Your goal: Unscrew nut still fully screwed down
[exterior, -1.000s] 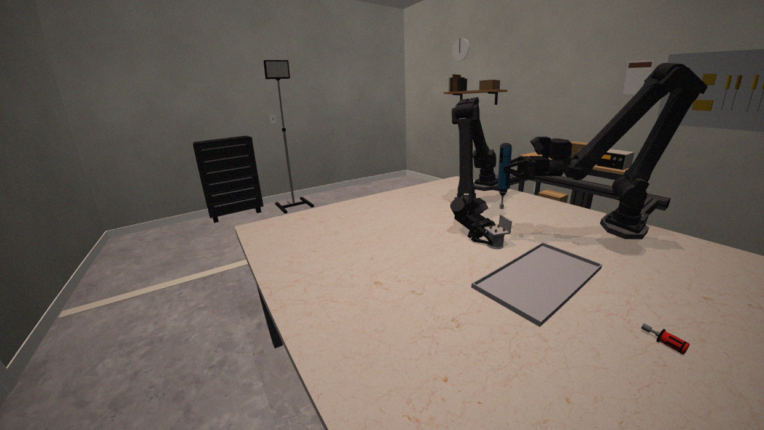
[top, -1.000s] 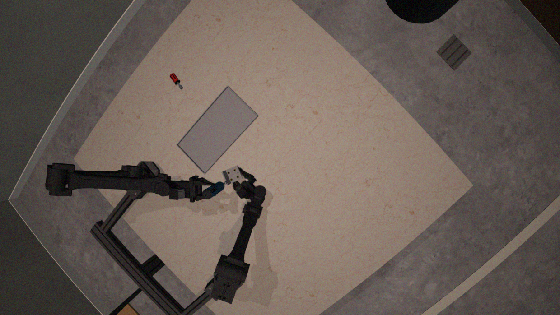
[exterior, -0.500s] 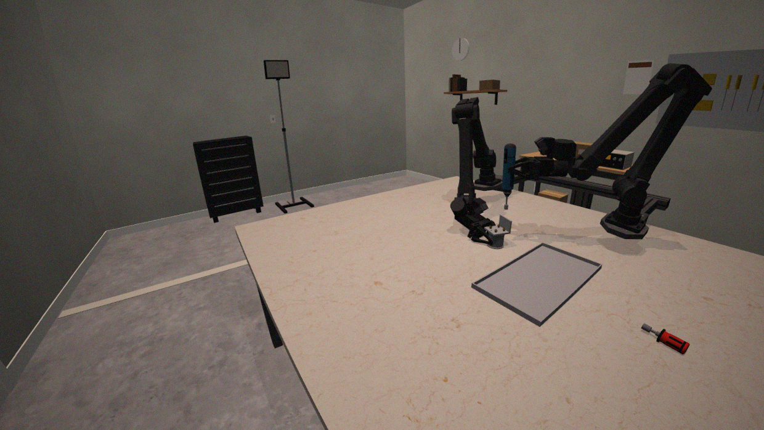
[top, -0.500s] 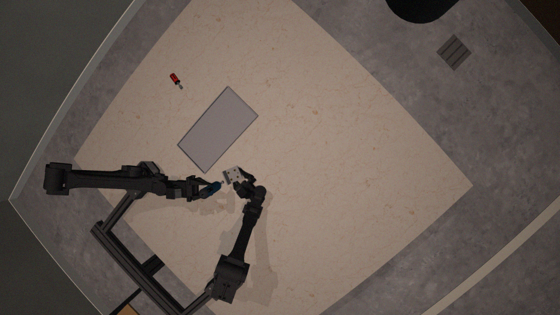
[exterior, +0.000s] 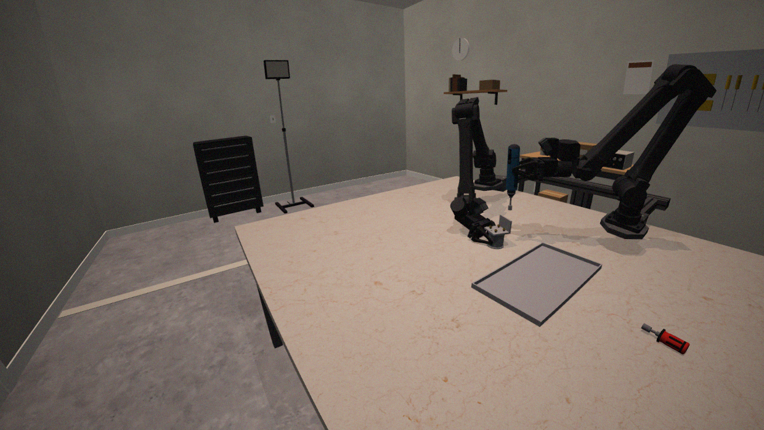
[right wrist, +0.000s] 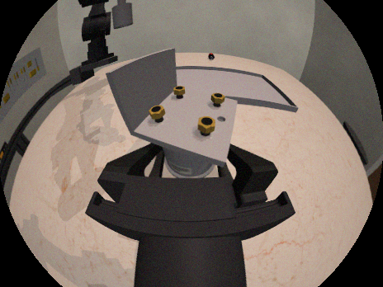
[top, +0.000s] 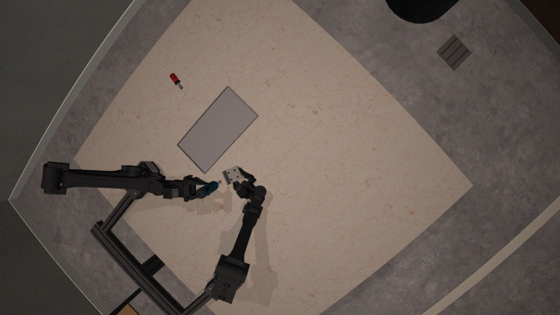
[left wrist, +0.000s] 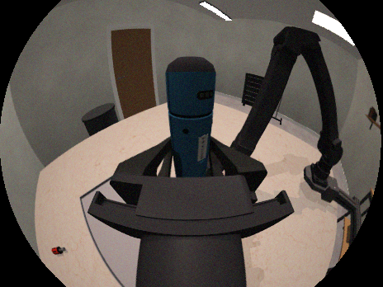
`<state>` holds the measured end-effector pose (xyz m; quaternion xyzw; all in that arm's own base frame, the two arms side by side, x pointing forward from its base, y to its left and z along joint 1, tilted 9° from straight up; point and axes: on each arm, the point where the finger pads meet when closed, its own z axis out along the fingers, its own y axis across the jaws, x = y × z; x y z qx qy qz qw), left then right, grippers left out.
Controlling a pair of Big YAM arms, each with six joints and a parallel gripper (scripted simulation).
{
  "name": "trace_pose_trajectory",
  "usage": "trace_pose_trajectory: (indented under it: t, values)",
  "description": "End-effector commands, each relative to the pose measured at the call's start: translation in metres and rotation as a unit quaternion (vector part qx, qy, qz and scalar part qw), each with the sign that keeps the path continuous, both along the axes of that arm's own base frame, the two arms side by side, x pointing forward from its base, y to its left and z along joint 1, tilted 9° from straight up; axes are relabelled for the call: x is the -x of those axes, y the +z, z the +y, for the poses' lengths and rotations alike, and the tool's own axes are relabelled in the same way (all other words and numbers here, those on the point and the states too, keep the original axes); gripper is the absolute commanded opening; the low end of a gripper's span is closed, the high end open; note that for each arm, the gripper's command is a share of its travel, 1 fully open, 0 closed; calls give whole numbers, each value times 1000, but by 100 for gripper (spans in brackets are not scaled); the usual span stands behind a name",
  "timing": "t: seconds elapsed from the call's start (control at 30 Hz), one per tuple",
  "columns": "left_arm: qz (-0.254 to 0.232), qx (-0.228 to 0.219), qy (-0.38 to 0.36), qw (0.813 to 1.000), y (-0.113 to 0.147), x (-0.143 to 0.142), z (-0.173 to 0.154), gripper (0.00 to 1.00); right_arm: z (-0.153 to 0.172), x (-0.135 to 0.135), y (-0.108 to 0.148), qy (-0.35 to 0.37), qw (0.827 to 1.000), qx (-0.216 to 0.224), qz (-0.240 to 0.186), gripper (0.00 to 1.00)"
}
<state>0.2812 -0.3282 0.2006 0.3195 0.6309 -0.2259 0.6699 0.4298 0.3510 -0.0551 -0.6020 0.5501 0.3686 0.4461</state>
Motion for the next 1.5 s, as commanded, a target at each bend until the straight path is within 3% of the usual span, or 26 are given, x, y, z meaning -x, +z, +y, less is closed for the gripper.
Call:
trace_pose_trajectory:
  t: [0.0,0.53,0.7,0.73,0.9,1.1,1.27,1.33,1.47]
  values:
    - [-28,23,-7,999,30,6,-4,42,4,-6,8,1,1000,-6,-12,59]
    - [-22,15,-7,1000,21,18,10,42,4,-6,8,1,1000,-6,-12,59]
    - [-32,28,-8,999,35,14,4,42,4,-6,8,1,1000,-6,-12,59]
    - [-22,14,-7,1000,21,19,11,42,4,-6,8,1,1000,-6,-12,59]
    - [-20,13,-7,1000,19,23,15,42,4,-6,8,1,1000,-6,-12,59]
    - [-22,15,-7,1000,20,29,21,42,4,-6,8,1,1000,-6,-12,59]
    - [-32,29,-8,999,35,24,15,42,4,-6,8,1,1000,-6,-12,59]
    - [-19,11,-7,1000,17,30,23,42,4,-6,8,1,1000,-6,-12,59]
    - [-20,13,-7,1000,18,34,26,42,4,-6,8,1,1000,-6,-12,59]
